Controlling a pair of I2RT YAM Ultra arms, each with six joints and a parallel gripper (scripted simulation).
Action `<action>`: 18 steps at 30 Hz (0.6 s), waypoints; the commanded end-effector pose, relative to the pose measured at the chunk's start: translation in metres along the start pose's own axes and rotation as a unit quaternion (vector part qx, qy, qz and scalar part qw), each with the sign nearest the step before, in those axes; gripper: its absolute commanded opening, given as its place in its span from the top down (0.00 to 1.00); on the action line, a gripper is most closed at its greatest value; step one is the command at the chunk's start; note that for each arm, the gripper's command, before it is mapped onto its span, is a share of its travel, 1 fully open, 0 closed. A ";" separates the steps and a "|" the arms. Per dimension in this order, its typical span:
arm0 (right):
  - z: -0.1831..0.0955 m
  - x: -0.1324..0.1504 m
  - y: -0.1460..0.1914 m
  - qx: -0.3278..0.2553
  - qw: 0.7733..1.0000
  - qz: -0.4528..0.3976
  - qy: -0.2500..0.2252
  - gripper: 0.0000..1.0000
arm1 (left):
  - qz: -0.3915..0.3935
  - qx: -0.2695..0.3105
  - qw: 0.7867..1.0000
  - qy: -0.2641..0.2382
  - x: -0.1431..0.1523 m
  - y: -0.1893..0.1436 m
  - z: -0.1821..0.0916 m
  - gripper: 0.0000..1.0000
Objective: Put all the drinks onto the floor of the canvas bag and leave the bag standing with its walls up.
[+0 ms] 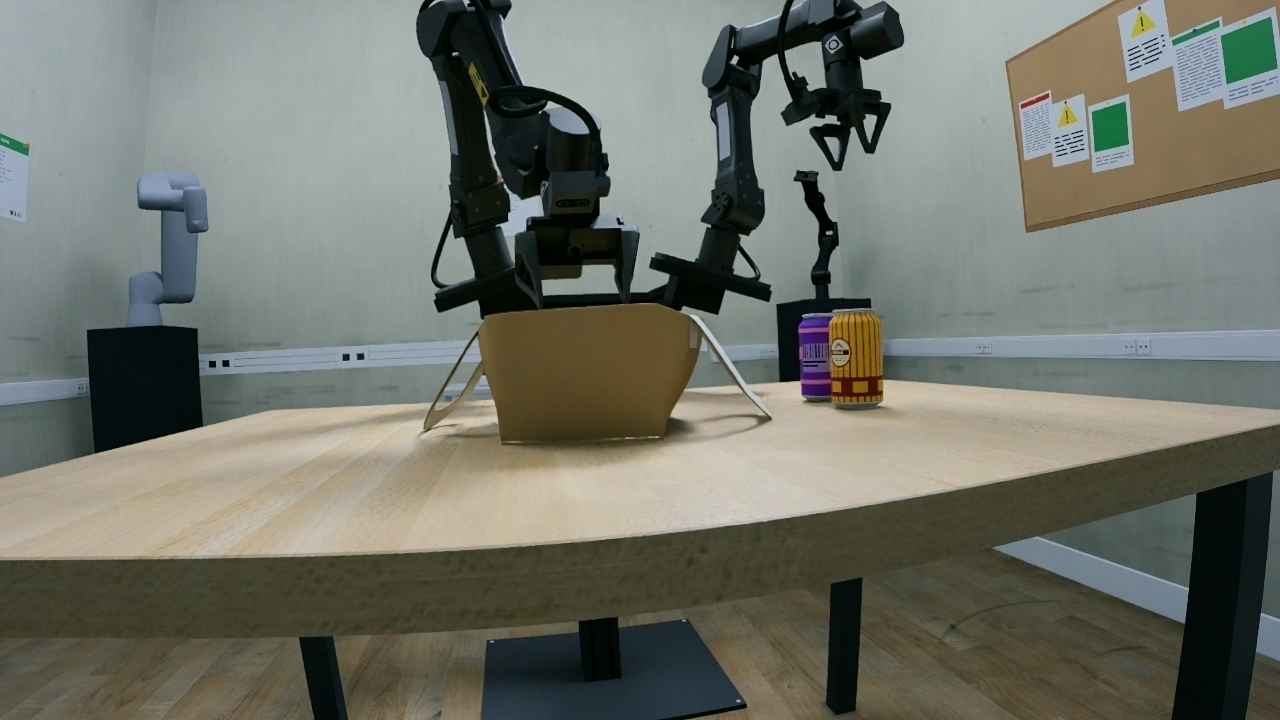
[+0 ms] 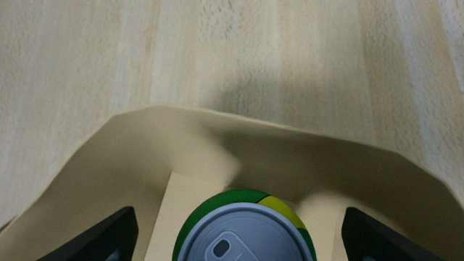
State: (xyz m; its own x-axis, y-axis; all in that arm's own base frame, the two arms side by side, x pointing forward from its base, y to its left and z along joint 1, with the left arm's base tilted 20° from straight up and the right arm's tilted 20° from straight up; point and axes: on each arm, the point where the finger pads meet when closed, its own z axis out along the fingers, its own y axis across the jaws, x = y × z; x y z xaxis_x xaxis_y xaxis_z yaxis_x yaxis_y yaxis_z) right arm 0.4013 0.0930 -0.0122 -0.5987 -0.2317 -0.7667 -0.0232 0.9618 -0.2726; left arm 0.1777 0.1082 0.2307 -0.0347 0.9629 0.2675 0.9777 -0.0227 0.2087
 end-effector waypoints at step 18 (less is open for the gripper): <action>-0.051 -0.053 0.006 -0.002 1.000 0.005 -0.007 0.14 | 0.000 -0.014 1.000 -0.005 -0.005 -0.001 -0.007 0.00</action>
State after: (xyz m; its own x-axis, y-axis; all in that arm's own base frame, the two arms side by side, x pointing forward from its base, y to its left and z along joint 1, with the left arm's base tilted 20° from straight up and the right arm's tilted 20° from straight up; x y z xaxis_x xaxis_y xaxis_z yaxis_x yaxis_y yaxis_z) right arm 0.3899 0.1063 0.0321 -0.6045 -0.2328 -0.7618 -0.0259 0.9616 -0.2733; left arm 0.1777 0.1082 0.2307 -0.0347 0.9629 0.2675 0.9777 -0.0227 0.2087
